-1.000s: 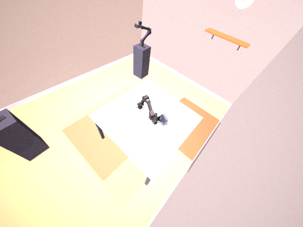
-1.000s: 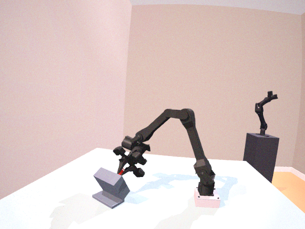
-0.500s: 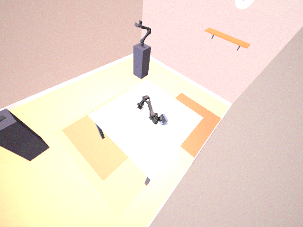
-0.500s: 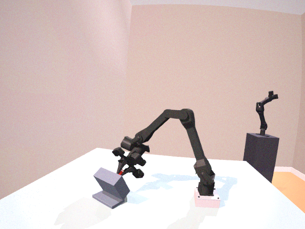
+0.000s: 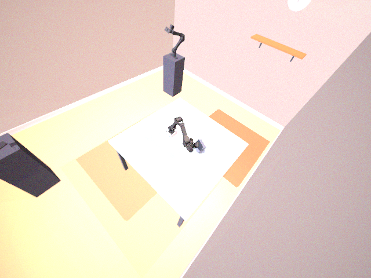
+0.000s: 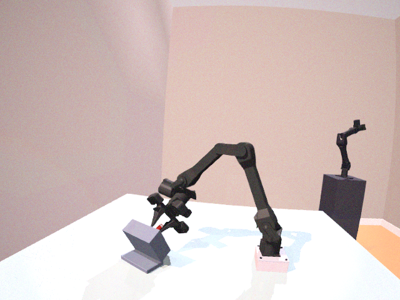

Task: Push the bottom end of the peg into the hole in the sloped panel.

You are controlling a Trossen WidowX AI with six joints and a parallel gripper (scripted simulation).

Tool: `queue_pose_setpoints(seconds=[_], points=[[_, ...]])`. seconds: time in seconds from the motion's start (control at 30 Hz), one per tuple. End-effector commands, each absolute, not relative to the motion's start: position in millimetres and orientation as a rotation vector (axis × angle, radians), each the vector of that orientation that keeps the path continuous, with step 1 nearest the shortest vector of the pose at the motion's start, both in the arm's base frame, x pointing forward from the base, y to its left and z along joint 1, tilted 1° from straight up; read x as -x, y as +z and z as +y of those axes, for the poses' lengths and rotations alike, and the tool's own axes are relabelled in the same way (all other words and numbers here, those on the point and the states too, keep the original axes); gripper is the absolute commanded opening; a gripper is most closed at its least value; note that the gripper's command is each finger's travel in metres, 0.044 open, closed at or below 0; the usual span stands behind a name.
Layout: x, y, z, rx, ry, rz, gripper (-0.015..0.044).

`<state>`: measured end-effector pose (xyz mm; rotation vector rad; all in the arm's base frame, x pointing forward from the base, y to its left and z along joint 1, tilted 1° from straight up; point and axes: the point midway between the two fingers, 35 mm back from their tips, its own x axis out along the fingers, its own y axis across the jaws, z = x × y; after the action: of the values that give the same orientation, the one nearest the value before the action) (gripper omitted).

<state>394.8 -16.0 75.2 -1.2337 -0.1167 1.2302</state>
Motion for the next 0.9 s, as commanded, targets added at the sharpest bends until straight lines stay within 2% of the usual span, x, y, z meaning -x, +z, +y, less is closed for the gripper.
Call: queue_pose_setpoints(seconds=[0.0,0.23,0.87], points=[[-394.8,75.4,-16.1,1.234,1.23,-0.118,0.0262],[-393.6,76.9,-19.4,1.235,1.23,-0.116,0.044],[-382.6,89.3,-44.7,1.239,1.234,-0.108,0.044]])
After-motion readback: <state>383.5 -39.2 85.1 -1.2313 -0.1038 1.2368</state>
